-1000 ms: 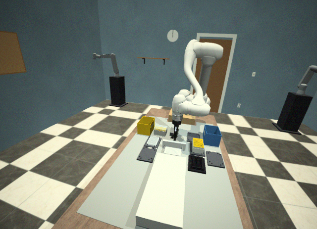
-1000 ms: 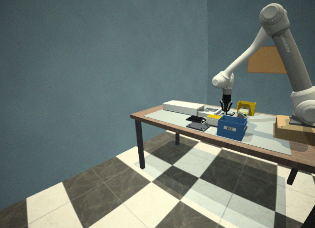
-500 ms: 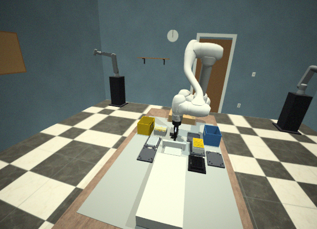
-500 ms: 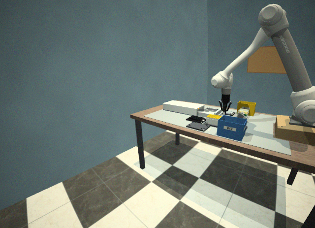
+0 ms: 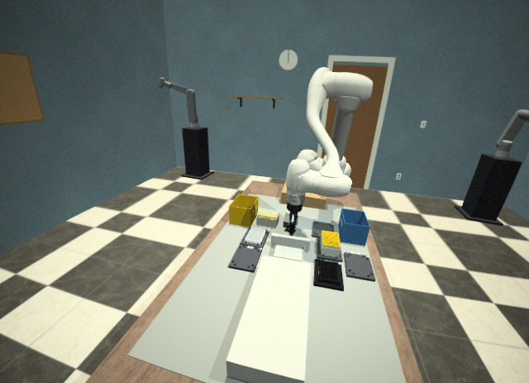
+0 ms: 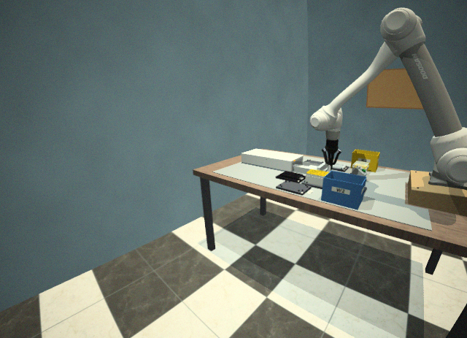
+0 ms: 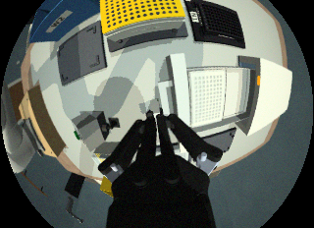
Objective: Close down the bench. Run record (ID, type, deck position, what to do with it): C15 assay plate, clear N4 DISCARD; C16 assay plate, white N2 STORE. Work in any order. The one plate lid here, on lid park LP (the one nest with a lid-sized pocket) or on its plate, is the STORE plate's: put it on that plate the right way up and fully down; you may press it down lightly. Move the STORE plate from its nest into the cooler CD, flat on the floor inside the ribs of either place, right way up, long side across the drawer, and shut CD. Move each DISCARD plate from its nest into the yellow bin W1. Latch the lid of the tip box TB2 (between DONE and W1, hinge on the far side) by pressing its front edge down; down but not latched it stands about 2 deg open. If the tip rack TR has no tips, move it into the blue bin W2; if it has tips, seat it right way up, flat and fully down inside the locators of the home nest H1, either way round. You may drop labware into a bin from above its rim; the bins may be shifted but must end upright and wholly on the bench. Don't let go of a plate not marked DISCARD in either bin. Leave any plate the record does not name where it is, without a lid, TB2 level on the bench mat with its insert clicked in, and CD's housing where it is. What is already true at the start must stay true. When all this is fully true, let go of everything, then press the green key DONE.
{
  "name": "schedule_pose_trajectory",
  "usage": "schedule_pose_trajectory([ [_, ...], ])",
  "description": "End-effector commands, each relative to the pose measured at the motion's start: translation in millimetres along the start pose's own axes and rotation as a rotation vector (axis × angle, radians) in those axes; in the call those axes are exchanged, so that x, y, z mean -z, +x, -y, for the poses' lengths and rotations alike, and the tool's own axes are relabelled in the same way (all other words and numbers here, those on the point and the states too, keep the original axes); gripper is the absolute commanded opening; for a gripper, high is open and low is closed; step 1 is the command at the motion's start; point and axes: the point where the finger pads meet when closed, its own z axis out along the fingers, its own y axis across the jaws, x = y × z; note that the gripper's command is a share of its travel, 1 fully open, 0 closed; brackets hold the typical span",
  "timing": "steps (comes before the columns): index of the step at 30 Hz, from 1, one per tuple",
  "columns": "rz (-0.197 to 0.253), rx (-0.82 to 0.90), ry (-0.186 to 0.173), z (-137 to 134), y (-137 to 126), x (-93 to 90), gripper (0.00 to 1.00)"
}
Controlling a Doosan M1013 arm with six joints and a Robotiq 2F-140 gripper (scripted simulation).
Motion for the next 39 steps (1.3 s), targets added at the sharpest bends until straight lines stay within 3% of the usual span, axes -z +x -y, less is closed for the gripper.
schedule_pose_trajectory([
  [1,0.000,0.000,0.000,-4.5,0.0,0.1,0.00],
  [39,0.000,0.000,0.000,-45.3,0.0,0.1,0.00],
])
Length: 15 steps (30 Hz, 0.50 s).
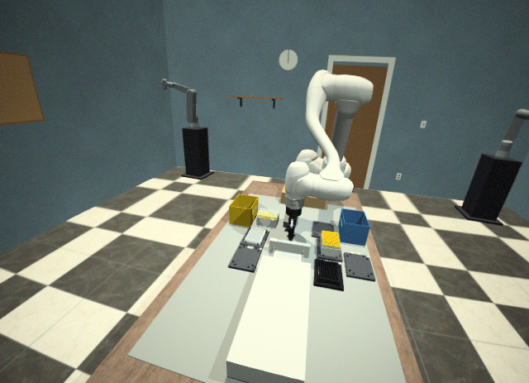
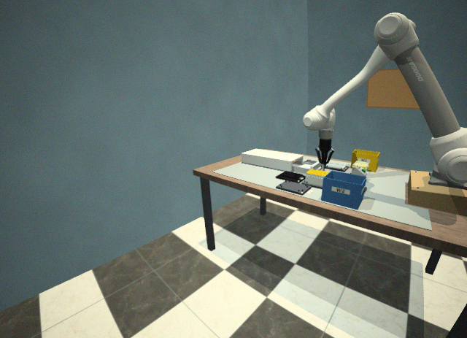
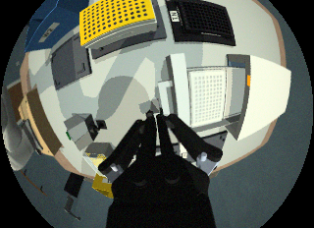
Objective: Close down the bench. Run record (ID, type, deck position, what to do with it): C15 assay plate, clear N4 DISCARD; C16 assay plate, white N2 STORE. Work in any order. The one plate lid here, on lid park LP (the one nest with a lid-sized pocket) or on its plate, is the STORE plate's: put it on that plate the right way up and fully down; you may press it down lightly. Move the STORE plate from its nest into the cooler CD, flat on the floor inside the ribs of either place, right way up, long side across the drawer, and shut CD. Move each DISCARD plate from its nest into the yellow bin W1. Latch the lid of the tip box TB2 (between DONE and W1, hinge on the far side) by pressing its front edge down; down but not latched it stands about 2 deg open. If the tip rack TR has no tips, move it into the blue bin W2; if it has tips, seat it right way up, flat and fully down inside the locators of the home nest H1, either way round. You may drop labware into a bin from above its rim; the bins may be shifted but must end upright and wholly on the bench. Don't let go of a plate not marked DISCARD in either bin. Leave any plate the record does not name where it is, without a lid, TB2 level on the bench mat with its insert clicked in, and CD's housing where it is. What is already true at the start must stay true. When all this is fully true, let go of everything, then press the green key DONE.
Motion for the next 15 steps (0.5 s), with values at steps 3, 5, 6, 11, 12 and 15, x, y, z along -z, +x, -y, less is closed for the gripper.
schedule_pose_trajectory([
  [3,0.000,0.000,0.000,-5.2,0.0,0.1,0.00],
  [5,0.000,0.000,0.000,-7.9,0.0,0.1,0.00],
  [6,0.000,0.000,0.000,-9.0,0.0,0.1,0.00],
  [11,0.000,0.000,0.000,-14.4,0.0,0.1,0.00],
  [12,0.000,0.000,0.000,-15.7,0.0,0.1,0.00],
  [15,0.000,0.000,0.000,-19.7,0.0,0.1,0.00],
])
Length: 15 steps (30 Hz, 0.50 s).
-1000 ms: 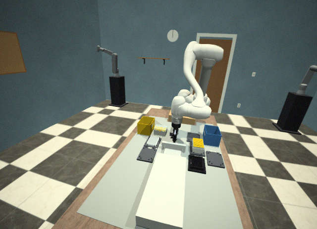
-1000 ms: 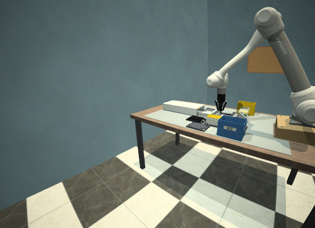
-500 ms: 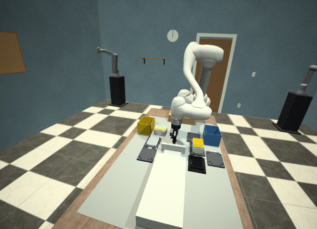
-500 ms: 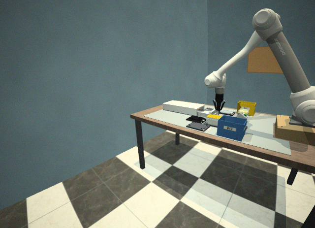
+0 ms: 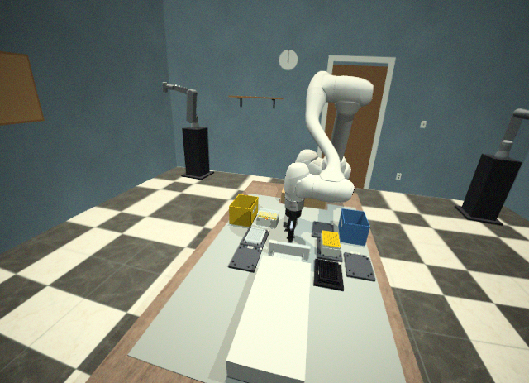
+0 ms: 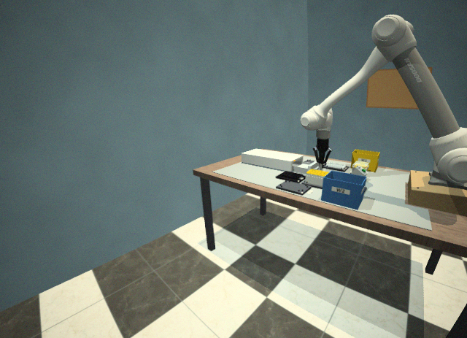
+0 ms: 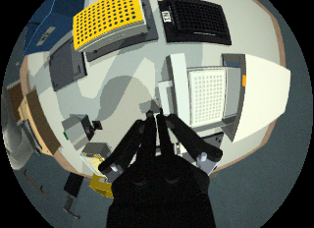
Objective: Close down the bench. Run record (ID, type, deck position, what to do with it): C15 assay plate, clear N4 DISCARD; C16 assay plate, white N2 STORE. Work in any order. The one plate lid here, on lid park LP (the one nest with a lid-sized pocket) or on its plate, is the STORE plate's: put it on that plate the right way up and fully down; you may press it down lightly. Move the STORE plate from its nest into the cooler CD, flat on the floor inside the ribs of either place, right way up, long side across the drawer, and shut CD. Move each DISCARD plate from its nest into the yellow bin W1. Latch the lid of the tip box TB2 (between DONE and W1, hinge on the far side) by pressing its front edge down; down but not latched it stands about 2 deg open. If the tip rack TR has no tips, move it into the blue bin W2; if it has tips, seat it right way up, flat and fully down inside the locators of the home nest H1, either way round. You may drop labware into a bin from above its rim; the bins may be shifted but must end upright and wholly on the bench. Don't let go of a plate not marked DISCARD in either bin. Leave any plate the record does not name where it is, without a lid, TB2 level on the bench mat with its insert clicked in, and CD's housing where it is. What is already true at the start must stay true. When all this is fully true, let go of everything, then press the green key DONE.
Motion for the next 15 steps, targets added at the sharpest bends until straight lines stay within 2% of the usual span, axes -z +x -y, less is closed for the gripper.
schedule_pose_trajectory([
  [1,0.000,0.000,0.000,-3.2,0.0,0.2,0.00],
  [15,0.000,0.000,0.000,-20.5,0.0,0.2,0.00],
])
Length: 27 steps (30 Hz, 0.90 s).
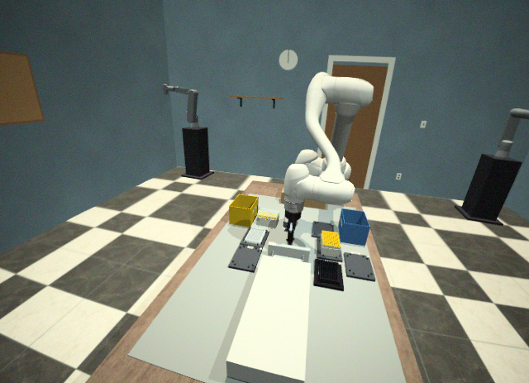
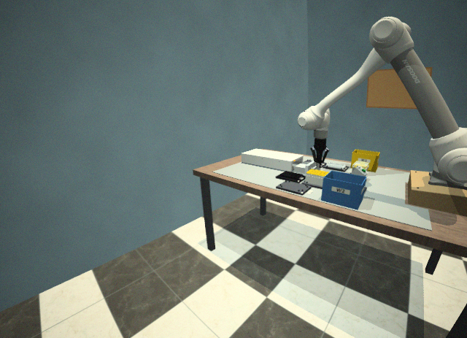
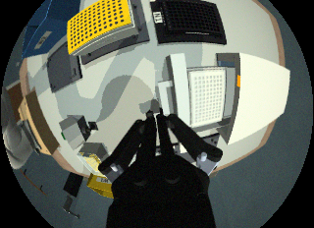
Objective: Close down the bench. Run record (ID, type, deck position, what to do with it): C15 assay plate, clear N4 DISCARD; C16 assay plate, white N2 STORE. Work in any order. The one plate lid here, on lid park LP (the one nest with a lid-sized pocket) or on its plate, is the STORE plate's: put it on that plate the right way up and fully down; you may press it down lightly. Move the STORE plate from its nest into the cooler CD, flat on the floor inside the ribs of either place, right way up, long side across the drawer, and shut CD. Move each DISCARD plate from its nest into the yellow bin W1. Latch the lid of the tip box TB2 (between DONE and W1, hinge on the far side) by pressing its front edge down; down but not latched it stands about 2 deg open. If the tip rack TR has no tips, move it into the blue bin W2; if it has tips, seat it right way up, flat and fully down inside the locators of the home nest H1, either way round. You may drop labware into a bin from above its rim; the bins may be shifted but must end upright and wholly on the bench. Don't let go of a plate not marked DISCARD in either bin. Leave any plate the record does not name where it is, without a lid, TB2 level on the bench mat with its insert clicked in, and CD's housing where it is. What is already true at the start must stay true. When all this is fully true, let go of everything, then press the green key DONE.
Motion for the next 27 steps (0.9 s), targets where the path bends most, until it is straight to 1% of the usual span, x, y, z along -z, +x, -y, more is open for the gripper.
schedule_pose_trajectory([
  [1,0.000,0.000,0.000,-4.6,0.0,0.2,0.00],
  [27,0.000,0.000,0.000,-32.4,0.0,0.2,0.00],
])
